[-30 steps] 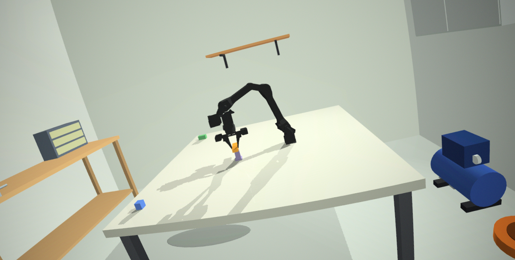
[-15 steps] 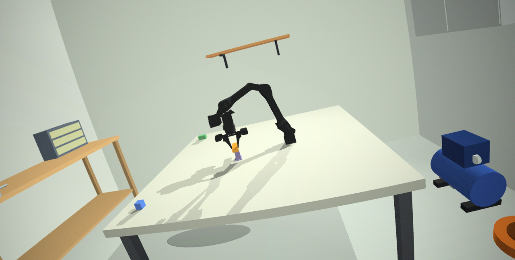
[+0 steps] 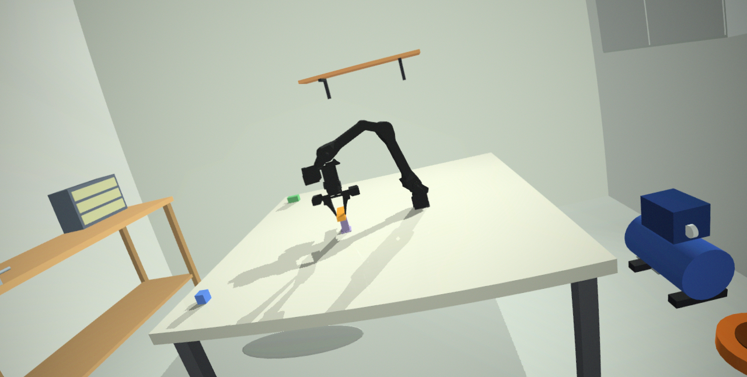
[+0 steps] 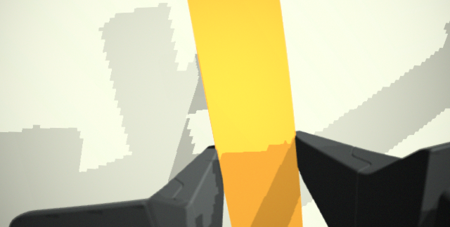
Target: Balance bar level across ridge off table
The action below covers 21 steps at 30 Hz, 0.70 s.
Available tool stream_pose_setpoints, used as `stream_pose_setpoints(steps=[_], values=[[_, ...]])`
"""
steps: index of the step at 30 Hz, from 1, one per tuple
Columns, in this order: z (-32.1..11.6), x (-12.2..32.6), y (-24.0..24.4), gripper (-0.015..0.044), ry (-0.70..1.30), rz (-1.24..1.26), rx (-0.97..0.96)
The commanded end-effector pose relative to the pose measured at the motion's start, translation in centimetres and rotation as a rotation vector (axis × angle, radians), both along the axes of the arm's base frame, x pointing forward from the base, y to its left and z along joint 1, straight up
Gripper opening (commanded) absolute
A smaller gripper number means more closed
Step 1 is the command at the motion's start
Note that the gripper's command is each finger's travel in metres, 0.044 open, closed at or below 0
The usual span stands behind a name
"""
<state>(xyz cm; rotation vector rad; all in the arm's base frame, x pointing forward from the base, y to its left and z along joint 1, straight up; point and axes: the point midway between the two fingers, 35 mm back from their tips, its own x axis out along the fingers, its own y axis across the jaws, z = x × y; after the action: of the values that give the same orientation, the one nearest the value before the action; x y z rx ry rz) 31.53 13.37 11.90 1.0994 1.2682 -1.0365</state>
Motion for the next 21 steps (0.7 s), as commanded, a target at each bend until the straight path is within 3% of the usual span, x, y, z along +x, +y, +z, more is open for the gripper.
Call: stream_pose_setpoints(steps=[1, 21], values=[[-0.36, -0.14, -0.01, 0.0, 0.008, -0.002, -0.001], [-0.53, -0.16, 0.02, 0.0, 0.008, -0.002, -0.001]])
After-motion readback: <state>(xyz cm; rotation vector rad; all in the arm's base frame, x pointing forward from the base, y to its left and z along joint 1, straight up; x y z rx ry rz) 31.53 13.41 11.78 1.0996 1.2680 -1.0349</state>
